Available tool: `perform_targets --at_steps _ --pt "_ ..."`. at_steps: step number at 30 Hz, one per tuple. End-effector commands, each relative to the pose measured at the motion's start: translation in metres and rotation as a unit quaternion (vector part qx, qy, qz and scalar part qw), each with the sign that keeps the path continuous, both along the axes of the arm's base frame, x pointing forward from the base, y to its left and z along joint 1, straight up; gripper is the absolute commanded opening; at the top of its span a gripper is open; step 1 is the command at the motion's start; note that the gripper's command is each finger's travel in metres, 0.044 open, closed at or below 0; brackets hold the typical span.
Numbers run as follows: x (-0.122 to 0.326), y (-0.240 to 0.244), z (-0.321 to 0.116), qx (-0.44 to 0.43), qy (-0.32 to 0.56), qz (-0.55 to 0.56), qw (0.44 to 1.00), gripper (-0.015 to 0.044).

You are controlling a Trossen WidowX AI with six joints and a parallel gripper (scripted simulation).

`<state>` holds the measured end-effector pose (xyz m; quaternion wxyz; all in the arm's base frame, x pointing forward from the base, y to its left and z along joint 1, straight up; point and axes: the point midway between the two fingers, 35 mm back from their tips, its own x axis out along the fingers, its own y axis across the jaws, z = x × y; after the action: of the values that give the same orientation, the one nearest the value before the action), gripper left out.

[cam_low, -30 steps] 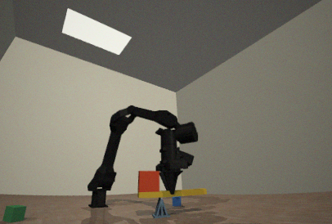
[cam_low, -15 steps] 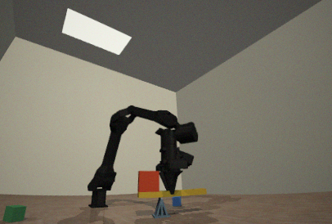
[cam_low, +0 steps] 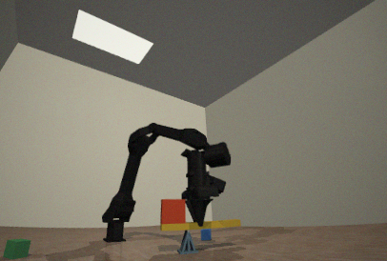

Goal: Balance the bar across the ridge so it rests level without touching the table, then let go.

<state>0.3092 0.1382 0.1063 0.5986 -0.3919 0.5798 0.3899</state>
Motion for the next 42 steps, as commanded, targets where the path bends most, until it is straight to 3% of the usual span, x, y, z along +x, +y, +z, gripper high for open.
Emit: perform_targets --at_steps 1,30,36,42 --pt "0.0000 0.0000 0.0000 0.000 0.000 0.000 1.000 0.0000" --pt "0.0000 0.0000 0.0000 0.000 0.000 0.000 1.000 0.0000" --pt "0.0000 0.0000 0.0000 0.000 0.000 0.000 1.000 0.0157" --pt "0.0000 0.0000 0.0000 0.000 0.000 0.000 1.000 0.0167"
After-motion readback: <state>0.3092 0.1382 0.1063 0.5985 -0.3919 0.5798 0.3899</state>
